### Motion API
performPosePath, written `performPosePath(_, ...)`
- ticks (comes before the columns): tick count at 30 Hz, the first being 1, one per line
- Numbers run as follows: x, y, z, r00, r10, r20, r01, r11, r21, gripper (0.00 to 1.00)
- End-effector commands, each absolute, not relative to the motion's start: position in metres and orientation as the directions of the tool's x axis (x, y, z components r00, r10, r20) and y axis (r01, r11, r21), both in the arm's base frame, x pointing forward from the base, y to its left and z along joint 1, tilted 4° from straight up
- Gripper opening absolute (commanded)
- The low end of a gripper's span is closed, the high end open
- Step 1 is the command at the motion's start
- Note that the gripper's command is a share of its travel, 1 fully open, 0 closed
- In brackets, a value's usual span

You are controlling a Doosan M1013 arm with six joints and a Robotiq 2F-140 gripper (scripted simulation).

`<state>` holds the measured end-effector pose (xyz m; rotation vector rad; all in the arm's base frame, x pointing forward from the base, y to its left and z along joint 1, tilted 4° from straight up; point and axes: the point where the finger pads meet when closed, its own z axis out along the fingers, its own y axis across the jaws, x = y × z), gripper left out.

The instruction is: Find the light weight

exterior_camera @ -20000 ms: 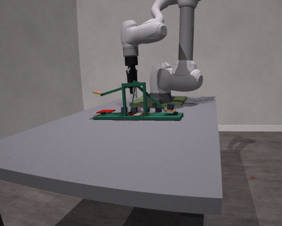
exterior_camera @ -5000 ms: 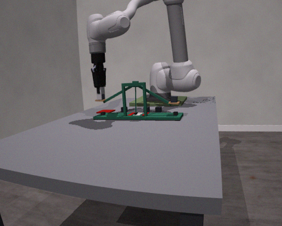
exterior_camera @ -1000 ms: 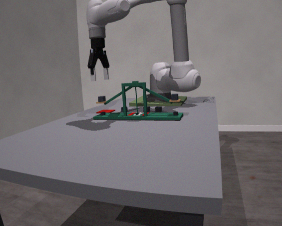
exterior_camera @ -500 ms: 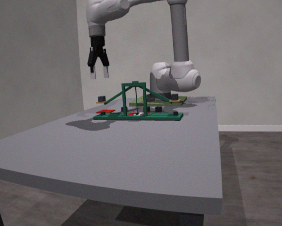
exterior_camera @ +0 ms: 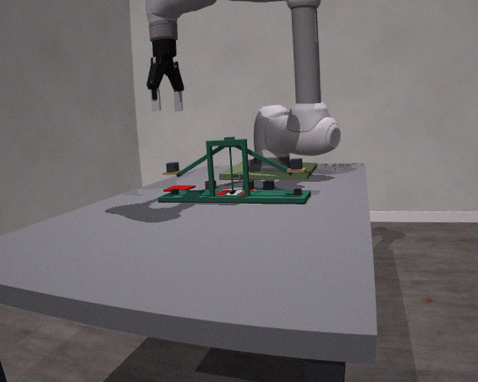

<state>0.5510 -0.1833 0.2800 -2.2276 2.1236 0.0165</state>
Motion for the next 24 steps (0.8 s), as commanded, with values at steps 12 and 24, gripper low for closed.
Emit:
performPosePath(12, 0.532, -0.176, 0.286, 0.049, -0.997, -0.052, -0.998, -0.047, -0.039, 1.0)
performPosePath(24, 0.444, -0.139, 0.285, 0.049, -0.997, -0.052, -0.998, -0.047, -0.039, 1.0)
